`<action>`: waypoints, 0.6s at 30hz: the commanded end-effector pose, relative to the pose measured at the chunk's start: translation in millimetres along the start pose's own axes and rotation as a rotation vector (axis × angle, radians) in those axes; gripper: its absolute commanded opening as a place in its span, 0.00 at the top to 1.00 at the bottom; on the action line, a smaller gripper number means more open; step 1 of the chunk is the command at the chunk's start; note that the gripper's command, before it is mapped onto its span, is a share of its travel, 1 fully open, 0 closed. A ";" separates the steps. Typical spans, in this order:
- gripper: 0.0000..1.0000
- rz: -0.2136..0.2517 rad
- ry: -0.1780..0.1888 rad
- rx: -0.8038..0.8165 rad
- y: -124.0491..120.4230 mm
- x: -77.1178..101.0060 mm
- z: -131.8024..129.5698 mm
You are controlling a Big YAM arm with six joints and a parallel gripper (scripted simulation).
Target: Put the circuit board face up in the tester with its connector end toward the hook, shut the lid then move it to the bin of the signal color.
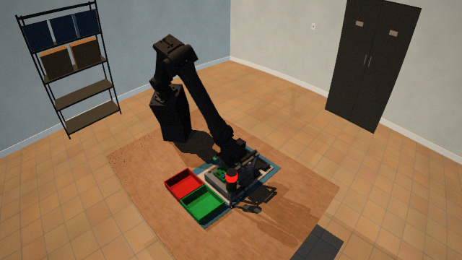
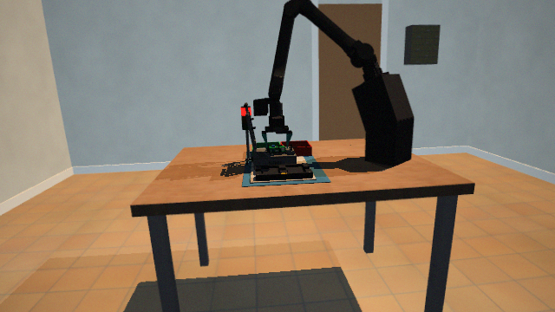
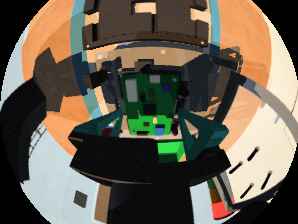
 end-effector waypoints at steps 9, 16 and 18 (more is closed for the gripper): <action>0.15 -0.001 -0.003 -0.007 -6.3 -2.2 -3.0; 0.15 -0.001 -0.003 -0.007 -6.3 -2.2 -3.0; 0.15 -0.001 -0.003 -0.007 -6.3 -2.2 -3.0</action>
Point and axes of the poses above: the point where the finger pads meet when closed, its own x axis back along the fingers, its own z axis across the jaws, y = z × x, the point moved 5 cm from there along x, back along the fingers, and after that the axes turned 1 degree about -x, right-handed, at the moved point
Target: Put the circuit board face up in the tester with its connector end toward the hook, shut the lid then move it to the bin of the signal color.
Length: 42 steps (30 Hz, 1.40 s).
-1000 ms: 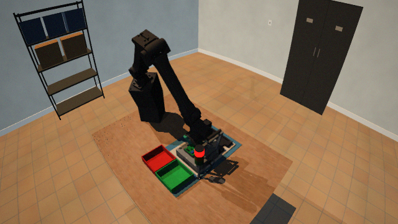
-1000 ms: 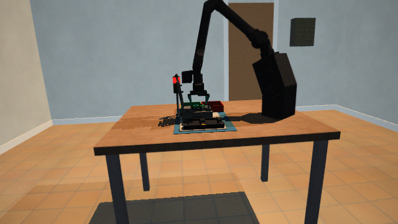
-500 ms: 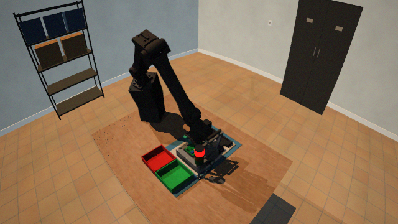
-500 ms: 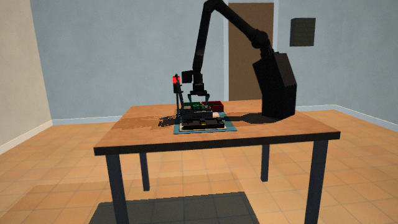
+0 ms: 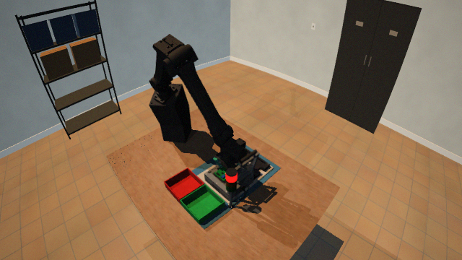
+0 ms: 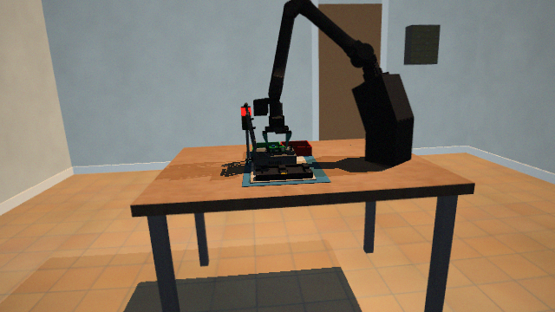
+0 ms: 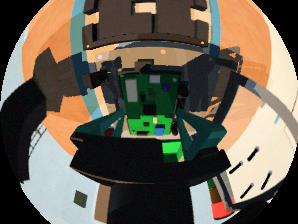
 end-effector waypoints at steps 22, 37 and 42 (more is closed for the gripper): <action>0.22 -0.001 -0.003 -0.007 -6.3 -2.2 -3.0; 0.26 -0.001 -0.007 -0.009 -6.4 -1.9 -5.2; 0.28 -0.001 -0.007 -0.009 -6.4 -1.9 -5.2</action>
Point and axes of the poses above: the point where the finger pads meet when closed, its own x axis back along the fingers, its own z axis across the jaws, y = z × x, the point moved 5 cm from there along x, back along the fingers, and after that the axes turned 1 degree about -x, right-handed, at the moved point
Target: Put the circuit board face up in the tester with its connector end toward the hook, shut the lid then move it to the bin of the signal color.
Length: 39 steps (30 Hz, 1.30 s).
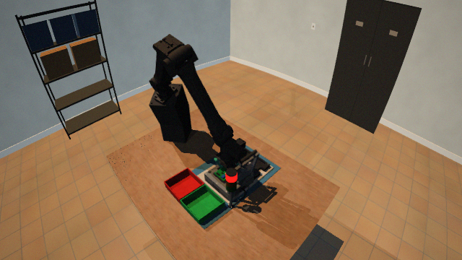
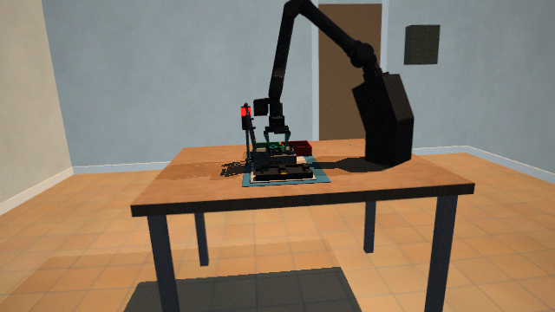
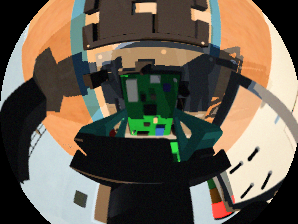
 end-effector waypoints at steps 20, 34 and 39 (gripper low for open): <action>0.28 -0.001 -0.008 -0.009 -6.4 -1.8 -5.8; 0.28 -0.001 -0.009 -0.010 -6.9 -0.3 -6.3; 0.28 -0.001 -0.017 -0.016 -9.5 8.9 -9.3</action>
Point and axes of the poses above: the point where the finger pads meet when closed, its own x axis back along the fingers, its own z axis across the jaws, y = z × x, the point moved 5 cm from there along x, back along the fingers, and after that the axes turned 1 degree about -x, right-handed, at the moved point
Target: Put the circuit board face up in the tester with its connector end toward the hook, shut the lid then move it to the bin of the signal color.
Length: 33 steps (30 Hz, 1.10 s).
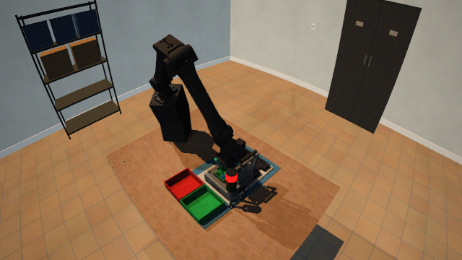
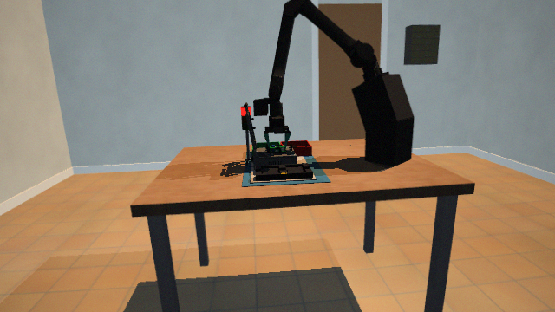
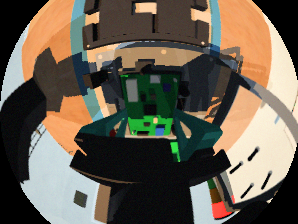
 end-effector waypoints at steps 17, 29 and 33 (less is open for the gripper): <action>0.28 -0.001 -0.018 -0.014 -5.4 16.3 -8.2; 0.28 -0.002 -0.021 -0.010 -1.4 20.6 -8.3; 0.28 -0.002 -0.019 -0.011 -1.4 20.9 -7.4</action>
Point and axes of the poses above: the point where the finger pads meet when closed, its own x axis back along the fingers, its own z axis across the jaws, y = z × x, the point moved 5 cm from there along x, back along the fingers, and after that the axes turned 1 degree about -x, right-handed, at the moved point
